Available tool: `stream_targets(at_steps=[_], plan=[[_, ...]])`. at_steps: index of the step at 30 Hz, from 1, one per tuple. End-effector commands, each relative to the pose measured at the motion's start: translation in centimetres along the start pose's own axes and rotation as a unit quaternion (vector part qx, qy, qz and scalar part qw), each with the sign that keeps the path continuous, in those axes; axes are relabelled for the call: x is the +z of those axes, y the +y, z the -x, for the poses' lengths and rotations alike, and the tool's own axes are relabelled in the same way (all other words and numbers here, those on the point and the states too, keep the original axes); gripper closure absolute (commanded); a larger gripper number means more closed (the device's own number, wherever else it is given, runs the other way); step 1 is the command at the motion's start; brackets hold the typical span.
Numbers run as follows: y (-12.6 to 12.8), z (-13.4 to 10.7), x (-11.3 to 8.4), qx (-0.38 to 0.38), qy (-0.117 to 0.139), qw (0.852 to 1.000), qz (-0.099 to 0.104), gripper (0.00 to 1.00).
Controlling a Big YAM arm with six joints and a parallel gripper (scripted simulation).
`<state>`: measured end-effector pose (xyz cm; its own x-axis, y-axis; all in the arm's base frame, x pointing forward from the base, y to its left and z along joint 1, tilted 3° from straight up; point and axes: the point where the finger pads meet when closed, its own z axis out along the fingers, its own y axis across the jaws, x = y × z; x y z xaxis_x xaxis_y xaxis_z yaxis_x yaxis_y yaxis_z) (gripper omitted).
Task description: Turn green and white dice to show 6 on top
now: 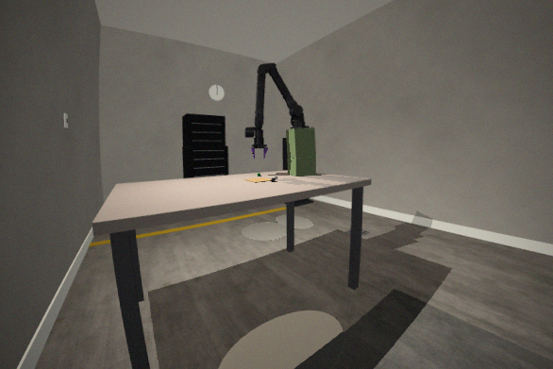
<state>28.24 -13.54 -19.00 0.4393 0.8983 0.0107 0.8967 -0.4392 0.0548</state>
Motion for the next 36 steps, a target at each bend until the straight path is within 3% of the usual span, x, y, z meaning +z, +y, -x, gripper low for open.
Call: stream_targets(at_steps=[1, 15, 26, 36], plan=[[1.1, 0.4, 0.0, 0.033, -0.006, 0.999, 0.014, 0.00], [0.3, 0.6, 0.3, 0.011, -0.006, 1.000, 0.004, 0.00], [0.9, 0.7, 0.6, -0.108, -0.006, 0.994, 0.009, 0.00], [0.8, 0.9, 1.1, -0.300, -0.006, 0.954, 0.008, 0.00]])
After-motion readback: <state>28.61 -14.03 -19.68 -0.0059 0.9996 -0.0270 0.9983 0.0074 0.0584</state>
